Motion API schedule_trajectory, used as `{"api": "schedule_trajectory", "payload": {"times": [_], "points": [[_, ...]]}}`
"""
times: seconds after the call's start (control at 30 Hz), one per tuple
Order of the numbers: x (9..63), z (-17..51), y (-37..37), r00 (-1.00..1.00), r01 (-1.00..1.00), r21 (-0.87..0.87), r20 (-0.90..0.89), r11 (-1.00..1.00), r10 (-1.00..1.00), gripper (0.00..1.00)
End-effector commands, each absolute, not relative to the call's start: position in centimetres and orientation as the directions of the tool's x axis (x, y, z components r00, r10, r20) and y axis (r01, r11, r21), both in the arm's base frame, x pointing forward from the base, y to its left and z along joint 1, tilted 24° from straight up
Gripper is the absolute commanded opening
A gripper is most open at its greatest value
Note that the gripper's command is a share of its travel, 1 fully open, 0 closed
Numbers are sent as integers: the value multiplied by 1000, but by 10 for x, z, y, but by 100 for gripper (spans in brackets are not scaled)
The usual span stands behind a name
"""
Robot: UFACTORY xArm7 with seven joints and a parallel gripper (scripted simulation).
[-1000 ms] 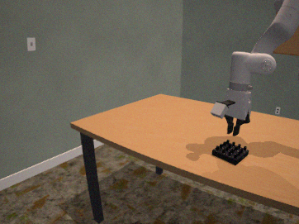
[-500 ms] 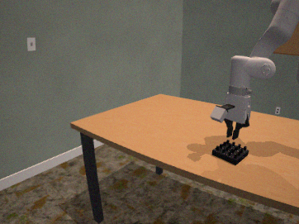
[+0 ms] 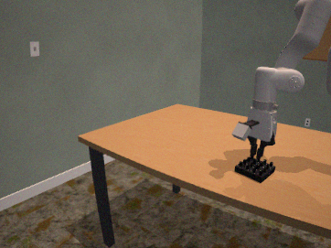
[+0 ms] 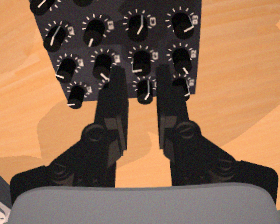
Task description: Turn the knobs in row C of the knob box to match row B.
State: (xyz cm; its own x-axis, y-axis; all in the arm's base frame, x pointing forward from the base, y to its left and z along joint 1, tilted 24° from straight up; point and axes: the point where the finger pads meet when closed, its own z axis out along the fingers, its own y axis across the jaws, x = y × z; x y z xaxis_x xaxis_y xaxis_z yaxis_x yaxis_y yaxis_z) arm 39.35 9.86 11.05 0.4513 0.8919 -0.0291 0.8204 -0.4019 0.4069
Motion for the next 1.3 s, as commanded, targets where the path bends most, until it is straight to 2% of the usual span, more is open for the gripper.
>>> {"api": "schedule_trajectory", "payload": {"times": [0.0, 1.27], "points": [[396, 108, 99, 451, 820, 409, -28, -401, 892, 19], [398, 103, 97, 451, 820, 409, -28, -401, 892, 19]]}}
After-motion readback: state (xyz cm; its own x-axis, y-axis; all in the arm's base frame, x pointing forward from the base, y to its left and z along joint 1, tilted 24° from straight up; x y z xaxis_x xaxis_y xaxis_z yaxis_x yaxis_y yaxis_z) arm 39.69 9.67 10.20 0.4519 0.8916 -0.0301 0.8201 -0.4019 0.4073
